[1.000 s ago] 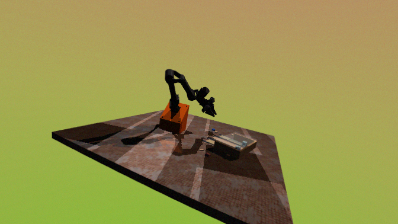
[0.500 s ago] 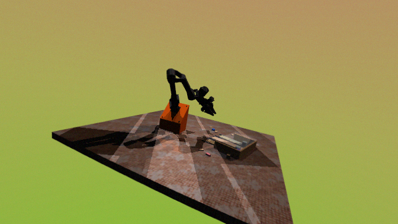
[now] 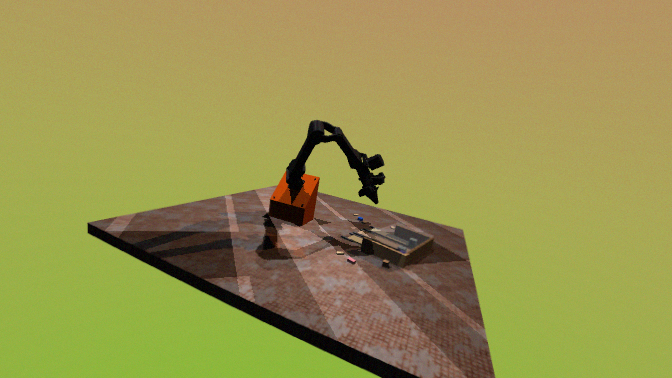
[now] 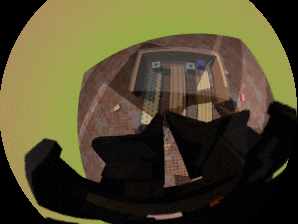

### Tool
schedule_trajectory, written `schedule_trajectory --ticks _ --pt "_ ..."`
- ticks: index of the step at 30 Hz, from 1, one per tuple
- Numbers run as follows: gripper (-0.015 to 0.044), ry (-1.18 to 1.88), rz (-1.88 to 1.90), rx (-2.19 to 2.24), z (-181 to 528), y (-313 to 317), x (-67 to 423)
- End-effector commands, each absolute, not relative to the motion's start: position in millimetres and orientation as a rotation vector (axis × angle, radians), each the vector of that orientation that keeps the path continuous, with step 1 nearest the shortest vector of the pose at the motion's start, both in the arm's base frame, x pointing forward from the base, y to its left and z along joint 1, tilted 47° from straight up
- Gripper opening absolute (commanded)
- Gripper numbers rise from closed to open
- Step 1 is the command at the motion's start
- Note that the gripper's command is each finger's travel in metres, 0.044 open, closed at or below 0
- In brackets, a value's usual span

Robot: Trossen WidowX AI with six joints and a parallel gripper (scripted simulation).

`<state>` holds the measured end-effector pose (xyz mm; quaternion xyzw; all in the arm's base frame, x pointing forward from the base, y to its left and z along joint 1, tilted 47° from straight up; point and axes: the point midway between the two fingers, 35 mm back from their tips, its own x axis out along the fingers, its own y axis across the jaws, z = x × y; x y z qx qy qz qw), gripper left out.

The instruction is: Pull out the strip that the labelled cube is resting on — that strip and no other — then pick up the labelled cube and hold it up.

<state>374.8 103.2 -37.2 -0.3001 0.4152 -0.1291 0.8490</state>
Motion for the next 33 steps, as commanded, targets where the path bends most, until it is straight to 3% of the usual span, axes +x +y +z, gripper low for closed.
schedule_trajectory --ticks 1,17,33 --pt "0.0 0.978 -0.351 -0.57 -58.9 105.4 390.5" --pt "0.0 1.257 -0.754 -0.427 -118.2 90.2 417.5" --pt "0.0 1.264 -0.769 -0.424 -130.7 78.6 420.3"
